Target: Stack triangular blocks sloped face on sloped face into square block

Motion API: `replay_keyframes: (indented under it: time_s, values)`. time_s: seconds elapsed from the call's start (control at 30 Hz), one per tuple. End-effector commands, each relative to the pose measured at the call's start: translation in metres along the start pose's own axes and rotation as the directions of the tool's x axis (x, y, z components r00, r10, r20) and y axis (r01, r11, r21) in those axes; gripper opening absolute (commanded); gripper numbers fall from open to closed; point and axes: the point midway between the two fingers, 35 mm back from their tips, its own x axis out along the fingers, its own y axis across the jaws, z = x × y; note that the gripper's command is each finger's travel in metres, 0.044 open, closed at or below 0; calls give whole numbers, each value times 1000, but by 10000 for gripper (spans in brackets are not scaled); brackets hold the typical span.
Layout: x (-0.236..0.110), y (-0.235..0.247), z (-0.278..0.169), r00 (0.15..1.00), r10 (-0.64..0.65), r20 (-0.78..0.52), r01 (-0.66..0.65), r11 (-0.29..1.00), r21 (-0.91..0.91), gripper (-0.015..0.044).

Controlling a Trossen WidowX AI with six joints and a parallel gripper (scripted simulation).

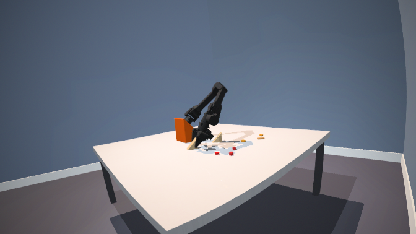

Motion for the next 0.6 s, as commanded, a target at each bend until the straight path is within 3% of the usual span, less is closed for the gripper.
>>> replay_keyframes:
  time_s: [0.0, 0.03, 0.37, 0.57]
  values:
    - [8, 5, 0, 1000, 17, 4, -17, 1000, 8, 440]
    - [8, 5, 0, 1000, 17, 4, -17, 1000, 8, 440]
    - [8, 5, 0, 1000, 17, 4, -17, 1000, 8, 177]
    - [8, 5, 0, 1000, 17, 4, -17, 1000, 8, 138]
